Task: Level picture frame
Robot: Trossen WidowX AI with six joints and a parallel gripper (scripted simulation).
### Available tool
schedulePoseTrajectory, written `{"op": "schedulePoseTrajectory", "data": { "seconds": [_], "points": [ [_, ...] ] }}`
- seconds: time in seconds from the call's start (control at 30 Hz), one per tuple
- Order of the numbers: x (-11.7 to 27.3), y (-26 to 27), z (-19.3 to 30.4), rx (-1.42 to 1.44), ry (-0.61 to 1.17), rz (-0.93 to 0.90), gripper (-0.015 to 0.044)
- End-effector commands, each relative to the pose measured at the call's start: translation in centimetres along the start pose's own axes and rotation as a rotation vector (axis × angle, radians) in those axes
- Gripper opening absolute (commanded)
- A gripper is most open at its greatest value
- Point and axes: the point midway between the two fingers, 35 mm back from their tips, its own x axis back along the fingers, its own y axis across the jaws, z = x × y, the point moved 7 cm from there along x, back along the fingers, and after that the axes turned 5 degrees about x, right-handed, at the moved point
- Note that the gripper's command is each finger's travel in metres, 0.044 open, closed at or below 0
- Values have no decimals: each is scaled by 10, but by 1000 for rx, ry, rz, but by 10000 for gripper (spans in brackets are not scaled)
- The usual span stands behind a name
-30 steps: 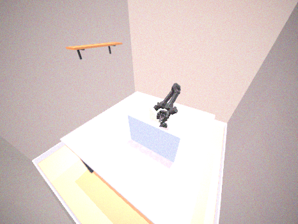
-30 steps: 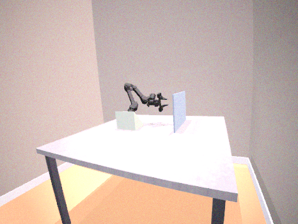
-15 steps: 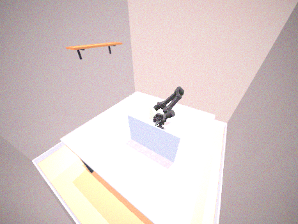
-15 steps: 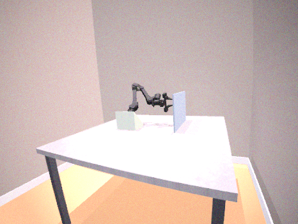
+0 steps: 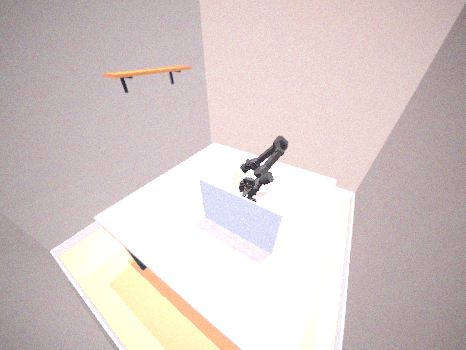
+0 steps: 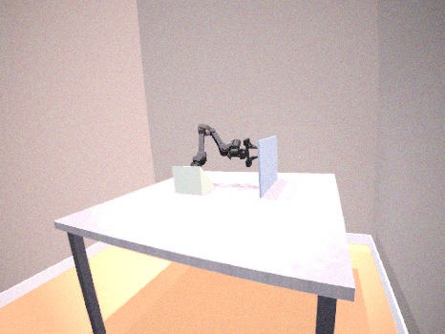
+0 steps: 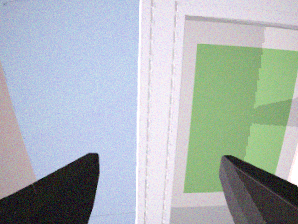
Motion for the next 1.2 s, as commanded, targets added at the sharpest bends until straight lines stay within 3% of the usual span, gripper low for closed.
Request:
{"op": "schedulePoseTrajectory", "data": {
  "seconds": [0.0,0.6,1.17],
  "points": [
    [-7,1,1,3,2,-1,260],
    [-36,1,0,3,3,-2,260],
    [-37,1,0,3,3,-2,247]
  ]
}}
